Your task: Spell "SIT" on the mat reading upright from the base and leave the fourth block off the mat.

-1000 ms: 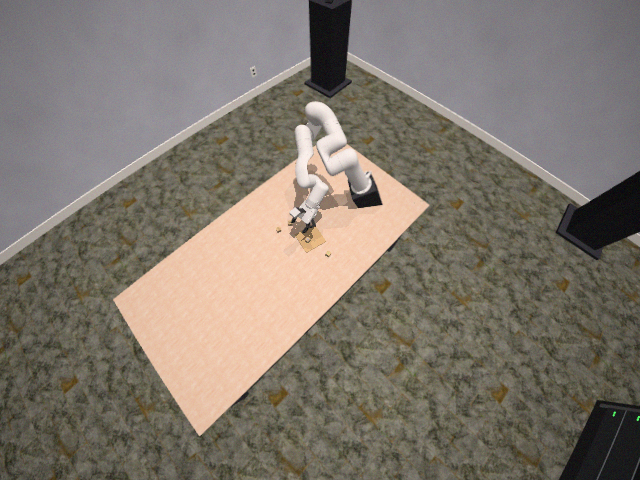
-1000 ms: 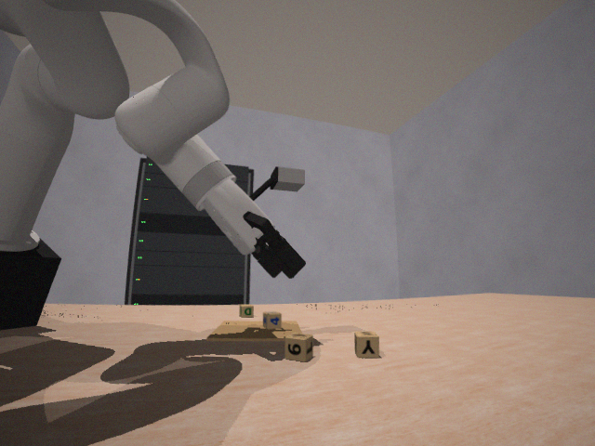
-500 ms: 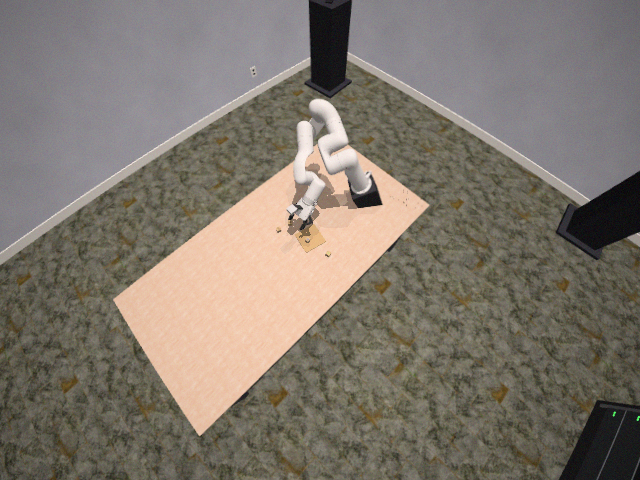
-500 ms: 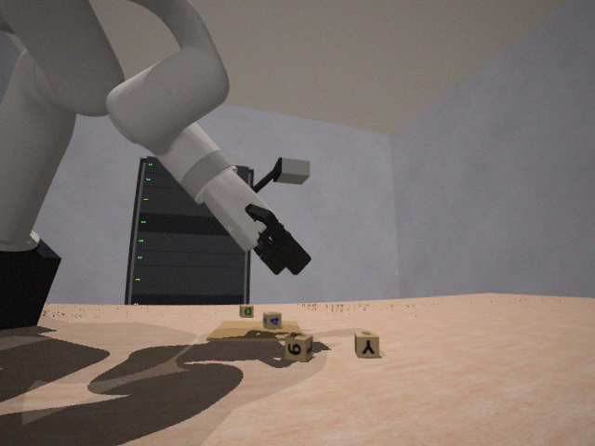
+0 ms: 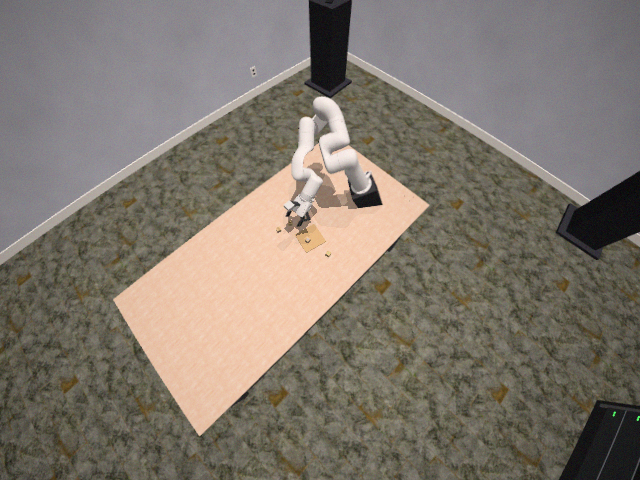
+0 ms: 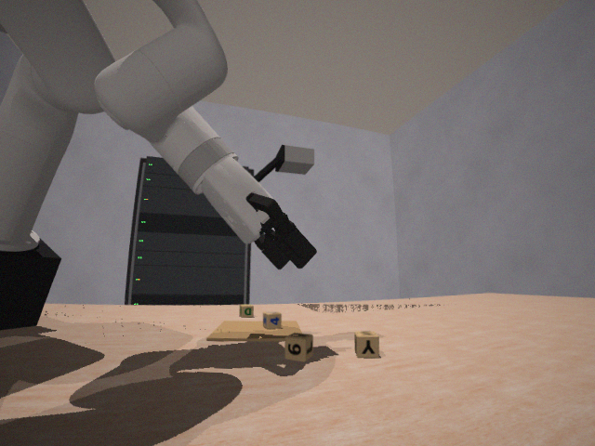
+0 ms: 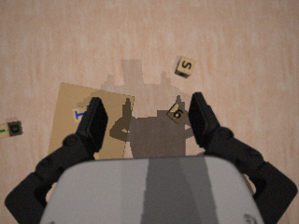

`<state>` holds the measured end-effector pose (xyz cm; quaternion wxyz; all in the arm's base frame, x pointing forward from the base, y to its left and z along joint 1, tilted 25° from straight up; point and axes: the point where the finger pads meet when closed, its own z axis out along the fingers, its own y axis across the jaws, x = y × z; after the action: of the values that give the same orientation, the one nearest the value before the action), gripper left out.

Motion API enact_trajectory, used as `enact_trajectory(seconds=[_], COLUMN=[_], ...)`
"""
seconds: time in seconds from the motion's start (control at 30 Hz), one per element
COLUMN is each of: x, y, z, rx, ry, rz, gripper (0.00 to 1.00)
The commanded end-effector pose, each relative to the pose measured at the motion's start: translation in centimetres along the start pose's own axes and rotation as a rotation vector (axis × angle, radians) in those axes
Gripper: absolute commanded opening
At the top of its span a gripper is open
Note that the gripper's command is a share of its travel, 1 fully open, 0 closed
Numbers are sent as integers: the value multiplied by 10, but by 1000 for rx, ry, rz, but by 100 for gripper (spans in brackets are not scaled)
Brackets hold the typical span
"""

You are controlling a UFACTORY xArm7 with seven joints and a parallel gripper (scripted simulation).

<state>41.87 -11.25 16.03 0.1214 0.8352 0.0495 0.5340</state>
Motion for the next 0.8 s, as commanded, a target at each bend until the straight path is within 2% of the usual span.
enact_trajectory(seconds=[0.0, 0.13, 0.77], x=[9, 13, 13], y=[34, 49, 49], z=[-13, -20, -20], rx=[-9, -13, -13], ry=[17, 28, 28], rz=[10, 15, 15], gripper=[100, 100, 100])
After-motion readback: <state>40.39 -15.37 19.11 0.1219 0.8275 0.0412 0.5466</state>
